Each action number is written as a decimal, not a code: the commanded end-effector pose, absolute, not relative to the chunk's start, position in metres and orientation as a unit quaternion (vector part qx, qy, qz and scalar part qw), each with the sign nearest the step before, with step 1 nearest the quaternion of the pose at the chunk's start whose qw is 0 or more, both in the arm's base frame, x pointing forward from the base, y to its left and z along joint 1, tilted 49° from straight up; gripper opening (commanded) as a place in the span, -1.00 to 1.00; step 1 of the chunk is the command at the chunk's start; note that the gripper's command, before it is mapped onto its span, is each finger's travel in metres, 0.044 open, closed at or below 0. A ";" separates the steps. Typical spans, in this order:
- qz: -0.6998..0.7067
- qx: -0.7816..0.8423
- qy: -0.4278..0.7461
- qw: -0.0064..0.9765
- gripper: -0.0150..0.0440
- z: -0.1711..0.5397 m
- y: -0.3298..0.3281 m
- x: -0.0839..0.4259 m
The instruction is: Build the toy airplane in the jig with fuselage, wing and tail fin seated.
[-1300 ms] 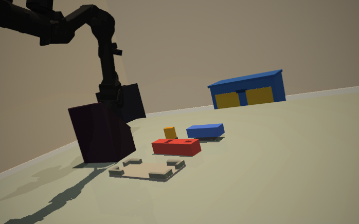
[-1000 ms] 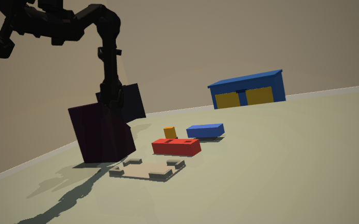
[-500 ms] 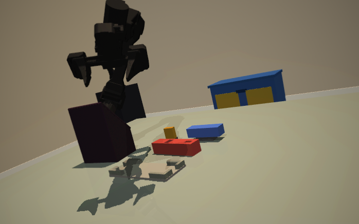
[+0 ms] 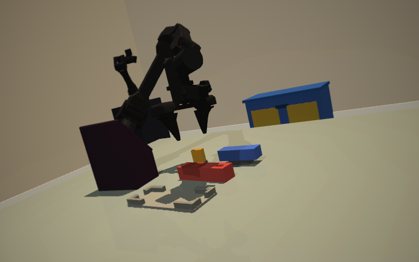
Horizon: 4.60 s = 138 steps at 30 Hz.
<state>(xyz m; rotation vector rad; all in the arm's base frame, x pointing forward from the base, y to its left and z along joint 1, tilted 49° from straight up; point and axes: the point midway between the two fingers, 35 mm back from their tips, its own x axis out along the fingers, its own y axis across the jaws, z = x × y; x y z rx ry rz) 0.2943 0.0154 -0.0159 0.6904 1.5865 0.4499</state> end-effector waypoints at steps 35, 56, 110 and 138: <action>0.273 0.297 0.699 0.591 1.00 -0.044 0.107 0.261; 0.274 0.297 0.698 0.591 1.00 -0.066 0.132 0.257; 0.268 0.293 0.699 0.594 -0.49 -0.020 0.074 0.274; 0.281 0.287 0.695 0.596 -0.49 -0.007 0.031 0.274</action>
